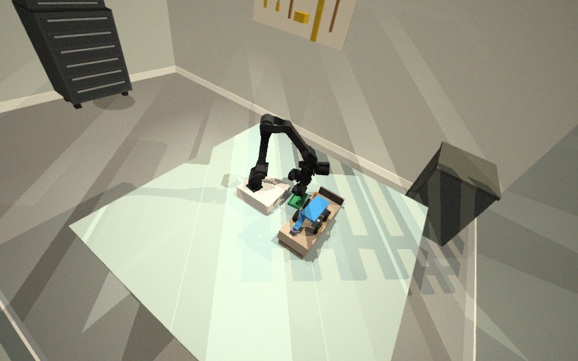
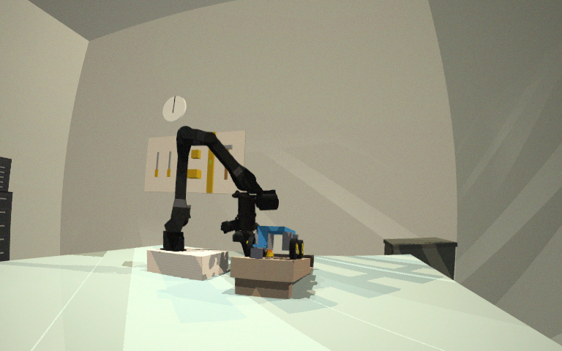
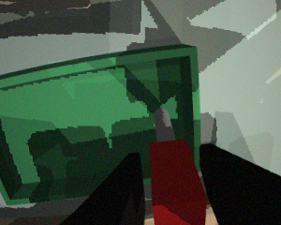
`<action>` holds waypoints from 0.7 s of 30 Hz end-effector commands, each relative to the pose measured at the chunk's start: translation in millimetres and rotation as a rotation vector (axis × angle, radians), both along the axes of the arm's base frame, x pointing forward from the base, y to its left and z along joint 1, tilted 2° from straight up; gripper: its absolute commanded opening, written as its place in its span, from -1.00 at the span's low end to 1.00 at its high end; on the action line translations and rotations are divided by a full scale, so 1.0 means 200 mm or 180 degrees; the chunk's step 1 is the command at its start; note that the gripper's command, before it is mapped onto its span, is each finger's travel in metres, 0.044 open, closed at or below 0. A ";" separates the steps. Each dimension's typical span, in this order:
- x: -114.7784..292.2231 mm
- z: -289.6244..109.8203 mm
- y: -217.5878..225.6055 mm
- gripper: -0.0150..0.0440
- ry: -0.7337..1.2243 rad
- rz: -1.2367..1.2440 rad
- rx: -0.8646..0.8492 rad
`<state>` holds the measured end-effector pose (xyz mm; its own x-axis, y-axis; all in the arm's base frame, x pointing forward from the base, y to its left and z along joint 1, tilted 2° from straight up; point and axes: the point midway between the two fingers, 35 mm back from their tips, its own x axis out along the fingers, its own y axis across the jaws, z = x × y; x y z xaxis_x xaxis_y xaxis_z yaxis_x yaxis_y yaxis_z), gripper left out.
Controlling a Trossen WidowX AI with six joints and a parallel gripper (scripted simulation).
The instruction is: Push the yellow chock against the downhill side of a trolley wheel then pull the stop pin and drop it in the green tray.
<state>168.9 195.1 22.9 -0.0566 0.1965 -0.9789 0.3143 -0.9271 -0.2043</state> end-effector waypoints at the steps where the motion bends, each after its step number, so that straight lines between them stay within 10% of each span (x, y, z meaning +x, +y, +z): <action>1: 0.00 -0.01 -0.01 0.15 0.0011 0.0004 0.0008; 21: 0.03 -0.03 -0.08 0.15 0.0009 0.0004 0.0004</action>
